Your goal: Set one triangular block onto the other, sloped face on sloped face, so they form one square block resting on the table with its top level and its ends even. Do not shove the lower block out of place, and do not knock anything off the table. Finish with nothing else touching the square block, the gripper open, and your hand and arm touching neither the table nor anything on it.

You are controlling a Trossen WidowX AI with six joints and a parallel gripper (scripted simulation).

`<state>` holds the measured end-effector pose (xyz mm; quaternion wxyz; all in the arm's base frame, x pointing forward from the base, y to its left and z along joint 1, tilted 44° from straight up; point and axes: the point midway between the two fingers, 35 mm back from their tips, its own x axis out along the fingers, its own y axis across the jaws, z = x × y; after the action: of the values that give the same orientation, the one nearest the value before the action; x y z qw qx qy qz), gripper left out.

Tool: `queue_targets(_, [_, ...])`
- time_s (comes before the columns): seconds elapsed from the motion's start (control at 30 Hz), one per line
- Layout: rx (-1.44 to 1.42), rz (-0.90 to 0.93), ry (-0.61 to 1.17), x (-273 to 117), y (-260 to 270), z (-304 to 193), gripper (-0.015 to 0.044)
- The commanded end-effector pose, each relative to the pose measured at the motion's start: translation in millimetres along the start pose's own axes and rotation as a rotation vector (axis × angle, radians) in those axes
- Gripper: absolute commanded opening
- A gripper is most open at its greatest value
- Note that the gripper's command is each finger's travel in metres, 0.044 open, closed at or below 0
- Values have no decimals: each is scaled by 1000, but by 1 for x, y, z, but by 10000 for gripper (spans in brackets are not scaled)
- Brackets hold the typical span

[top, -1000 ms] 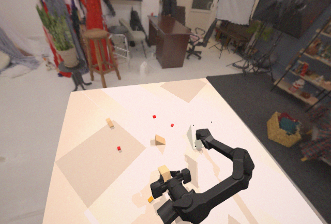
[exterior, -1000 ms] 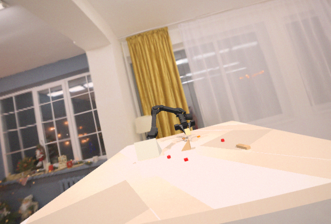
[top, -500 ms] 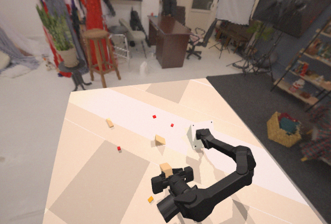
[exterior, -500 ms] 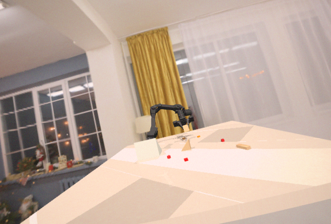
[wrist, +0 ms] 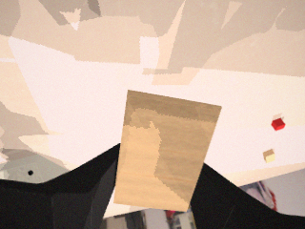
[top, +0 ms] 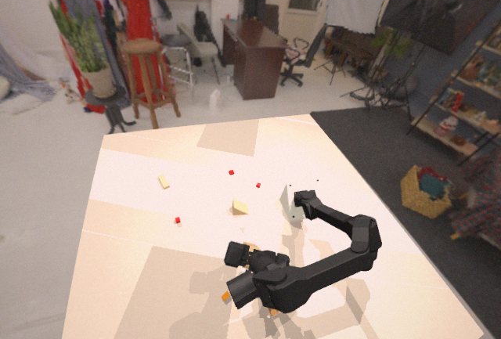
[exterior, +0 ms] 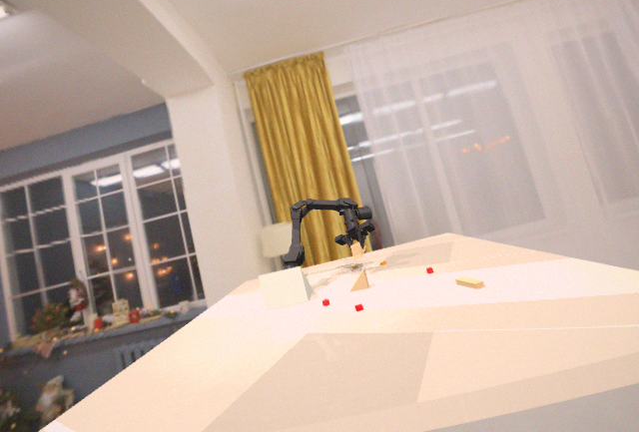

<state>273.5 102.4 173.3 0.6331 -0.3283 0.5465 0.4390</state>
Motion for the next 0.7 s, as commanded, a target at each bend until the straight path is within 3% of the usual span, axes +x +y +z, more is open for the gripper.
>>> queue_targets(0.0, [108,38,-31,2,0,-1,0])
queue_targets(0.67, [732,276,-182,3,-3,-6,0])
